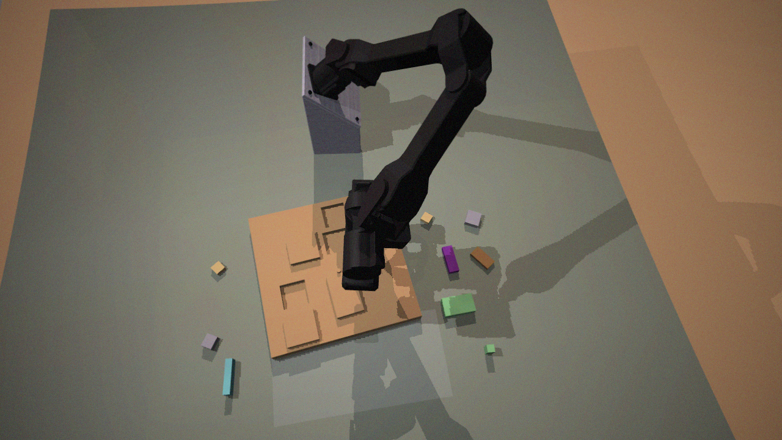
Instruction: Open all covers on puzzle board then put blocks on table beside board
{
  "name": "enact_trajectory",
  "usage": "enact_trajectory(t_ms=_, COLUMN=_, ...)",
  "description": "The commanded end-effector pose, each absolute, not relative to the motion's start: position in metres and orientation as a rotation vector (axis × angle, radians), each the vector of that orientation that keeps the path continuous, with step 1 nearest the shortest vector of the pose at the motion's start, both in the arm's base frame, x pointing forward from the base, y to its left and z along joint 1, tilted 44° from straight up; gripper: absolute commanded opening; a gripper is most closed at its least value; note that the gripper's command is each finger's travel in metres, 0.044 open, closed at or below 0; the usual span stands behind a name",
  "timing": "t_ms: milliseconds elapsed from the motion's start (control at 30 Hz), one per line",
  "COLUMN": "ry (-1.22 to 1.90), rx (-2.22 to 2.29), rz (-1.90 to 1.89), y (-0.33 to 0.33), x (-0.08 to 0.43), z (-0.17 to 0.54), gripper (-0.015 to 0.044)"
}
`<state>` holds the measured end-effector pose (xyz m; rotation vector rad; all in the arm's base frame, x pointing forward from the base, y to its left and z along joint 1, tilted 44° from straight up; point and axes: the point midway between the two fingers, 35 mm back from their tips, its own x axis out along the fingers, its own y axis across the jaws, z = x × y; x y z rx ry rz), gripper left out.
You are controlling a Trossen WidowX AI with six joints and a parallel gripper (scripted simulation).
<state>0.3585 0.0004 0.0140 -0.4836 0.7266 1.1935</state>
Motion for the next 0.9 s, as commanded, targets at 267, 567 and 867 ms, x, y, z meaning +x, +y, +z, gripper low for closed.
enact_trajectory(t_ms=267, ry=0.621, rx=-0.607, rz=1.266, y=0.019, x=0.355, z=0.021, gripper=0.0)
enact_trajectory(t_ms=567, ry=0.62, rx=-0.606, rz=1.267, y=0.045, x=0.363, z=-0.007, gripper=0.0)
enact_trajectory(t_ms=867, ry=0.619, rx=-0.605, rz=1.267, y=0.051, x=0.365, z=-0.014, gripper=0.0)
